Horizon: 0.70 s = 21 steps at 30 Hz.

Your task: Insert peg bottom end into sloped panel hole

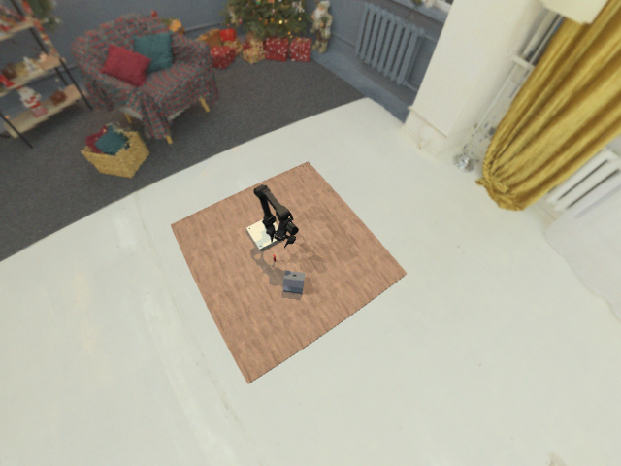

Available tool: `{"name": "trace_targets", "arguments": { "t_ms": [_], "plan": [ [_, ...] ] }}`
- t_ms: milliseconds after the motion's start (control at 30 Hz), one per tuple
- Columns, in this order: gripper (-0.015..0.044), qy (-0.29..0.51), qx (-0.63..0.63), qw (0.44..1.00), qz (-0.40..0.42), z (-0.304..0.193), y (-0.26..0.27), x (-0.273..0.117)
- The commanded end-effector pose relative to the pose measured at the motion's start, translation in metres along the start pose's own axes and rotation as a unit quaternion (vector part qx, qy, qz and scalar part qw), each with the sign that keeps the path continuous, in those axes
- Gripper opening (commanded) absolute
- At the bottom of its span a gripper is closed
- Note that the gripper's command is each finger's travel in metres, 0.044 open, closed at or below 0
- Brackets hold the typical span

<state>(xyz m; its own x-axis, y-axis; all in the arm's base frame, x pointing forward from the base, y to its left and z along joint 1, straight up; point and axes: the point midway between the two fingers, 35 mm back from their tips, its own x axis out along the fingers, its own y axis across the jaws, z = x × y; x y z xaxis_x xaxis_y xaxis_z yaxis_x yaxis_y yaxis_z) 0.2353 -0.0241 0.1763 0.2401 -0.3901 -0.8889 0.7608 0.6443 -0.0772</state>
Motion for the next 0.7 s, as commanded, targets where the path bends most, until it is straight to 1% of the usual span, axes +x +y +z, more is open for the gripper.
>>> {"name": "trace_targets", "arguments": {
  "t_ms": [0, 667],
  "plan": [
    [0.044, 0.012, -0.036, 0.999, -0.002, 0.0, 0.001, 0.005],
    [0.044, 0.067, -0.238, 0.969, 0.009, 0.005, 0.0, 0.026]
  ]
}}
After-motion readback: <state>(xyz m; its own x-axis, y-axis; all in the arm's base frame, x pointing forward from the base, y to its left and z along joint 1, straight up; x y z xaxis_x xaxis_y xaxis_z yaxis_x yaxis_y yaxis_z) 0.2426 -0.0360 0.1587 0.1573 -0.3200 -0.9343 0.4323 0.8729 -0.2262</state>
